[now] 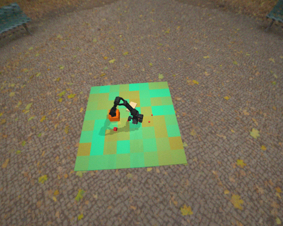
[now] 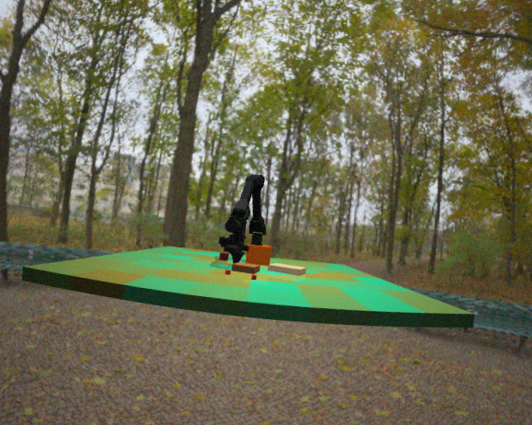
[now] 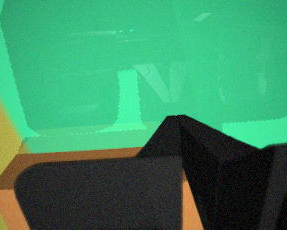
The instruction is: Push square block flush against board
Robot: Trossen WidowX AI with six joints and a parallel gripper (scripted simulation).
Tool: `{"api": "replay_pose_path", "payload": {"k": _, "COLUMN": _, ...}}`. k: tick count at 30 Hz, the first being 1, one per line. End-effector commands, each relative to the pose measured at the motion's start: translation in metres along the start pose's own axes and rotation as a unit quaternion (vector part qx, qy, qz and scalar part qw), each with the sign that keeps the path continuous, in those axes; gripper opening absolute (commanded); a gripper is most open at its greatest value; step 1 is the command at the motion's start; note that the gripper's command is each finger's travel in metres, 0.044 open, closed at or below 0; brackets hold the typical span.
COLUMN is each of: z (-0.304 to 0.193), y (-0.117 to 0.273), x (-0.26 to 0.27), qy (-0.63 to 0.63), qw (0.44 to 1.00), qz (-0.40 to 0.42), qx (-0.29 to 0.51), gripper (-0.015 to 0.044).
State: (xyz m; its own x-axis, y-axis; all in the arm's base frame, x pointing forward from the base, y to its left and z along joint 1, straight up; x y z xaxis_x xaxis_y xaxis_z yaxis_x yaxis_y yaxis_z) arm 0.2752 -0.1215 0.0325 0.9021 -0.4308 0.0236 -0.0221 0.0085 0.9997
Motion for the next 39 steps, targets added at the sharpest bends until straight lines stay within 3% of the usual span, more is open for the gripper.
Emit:
{"api": "replay_pose_path", "payload": {"k": 1, "z": -0.004, "y": 0.0, "x": 0.0, "qy": -0.002, "qw": 1.0, "qz": 0.0, "qx": 0.001, "gripper": 0.0}}
{"api": "replay_pose_path", "payload": {"k": 39, "z": -0.039, "y": 0.0, "x": 0.002, "qy": -0.002, "qw": 1.0, "qz": 0.0, "qx": 0.003, "gripper": 0.0}}
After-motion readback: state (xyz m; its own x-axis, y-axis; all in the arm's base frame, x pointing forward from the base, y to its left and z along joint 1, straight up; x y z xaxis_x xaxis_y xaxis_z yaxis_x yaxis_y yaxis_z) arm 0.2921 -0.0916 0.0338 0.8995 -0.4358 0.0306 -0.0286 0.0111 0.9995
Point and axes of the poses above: the point midway between the two fingers, 35 mm back from their tips, its own y axis back along the fingers, its own x axis across the jaws, z = x × y, the point moved 9 cm from there along y, back along the fingers, and after that the axes turned 4 degrees about -y, right-handed, at the moved point
